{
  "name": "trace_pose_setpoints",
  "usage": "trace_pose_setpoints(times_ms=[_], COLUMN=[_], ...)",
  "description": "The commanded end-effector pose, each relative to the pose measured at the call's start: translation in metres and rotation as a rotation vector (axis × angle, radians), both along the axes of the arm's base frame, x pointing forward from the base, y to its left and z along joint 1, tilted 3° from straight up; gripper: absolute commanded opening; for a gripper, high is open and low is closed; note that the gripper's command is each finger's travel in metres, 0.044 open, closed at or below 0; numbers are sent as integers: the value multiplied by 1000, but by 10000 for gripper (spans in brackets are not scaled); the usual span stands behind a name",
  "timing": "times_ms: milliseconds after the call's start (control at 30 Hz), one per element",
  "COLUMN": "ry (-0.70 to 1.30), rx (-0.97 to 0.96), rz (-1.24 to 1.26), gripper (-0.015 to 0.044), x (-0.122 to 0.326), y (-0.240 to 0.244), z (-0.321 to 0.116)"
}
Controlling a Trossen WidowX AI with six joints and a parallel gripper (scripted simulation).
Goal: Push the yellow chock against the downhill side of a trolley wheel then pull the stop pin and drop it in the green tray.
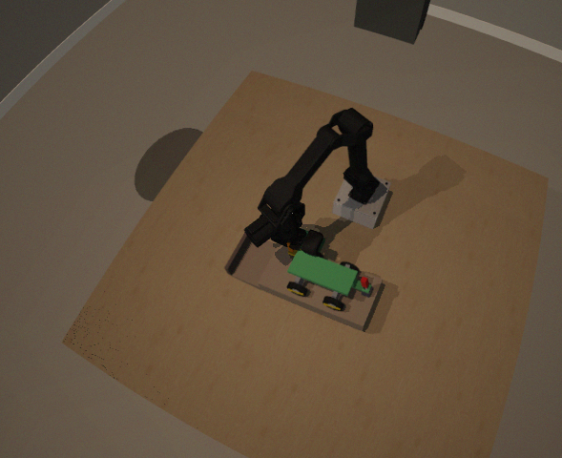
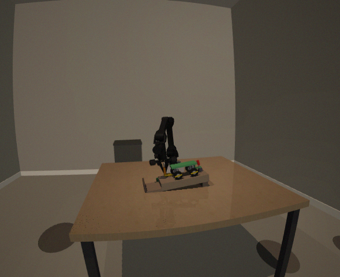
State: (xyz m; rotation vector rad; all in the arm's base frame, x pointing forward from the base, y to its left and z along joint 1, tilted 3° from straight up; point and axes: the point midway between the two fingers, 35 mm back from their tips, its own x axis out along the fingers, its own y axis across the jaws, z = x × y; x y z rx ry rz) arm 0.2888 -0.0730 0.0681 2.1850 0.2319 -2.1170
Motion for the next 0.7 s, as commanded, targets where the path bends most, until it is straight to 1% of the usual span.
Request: trace_pose_setpoints(times_ms=[0, 167, 400, 533, 667], ry=[0, 0, 0, 0, -3], rx=[0, 0, 0, 1, 5], rz=[1, 1, 1, 0, -2], gripper=[0, 0, 184, 190, 190], x=[0, 0, 0, 0, -2], y=[0, 0, 0, -1, -2], z=[0, 0, 0, 3, 21])
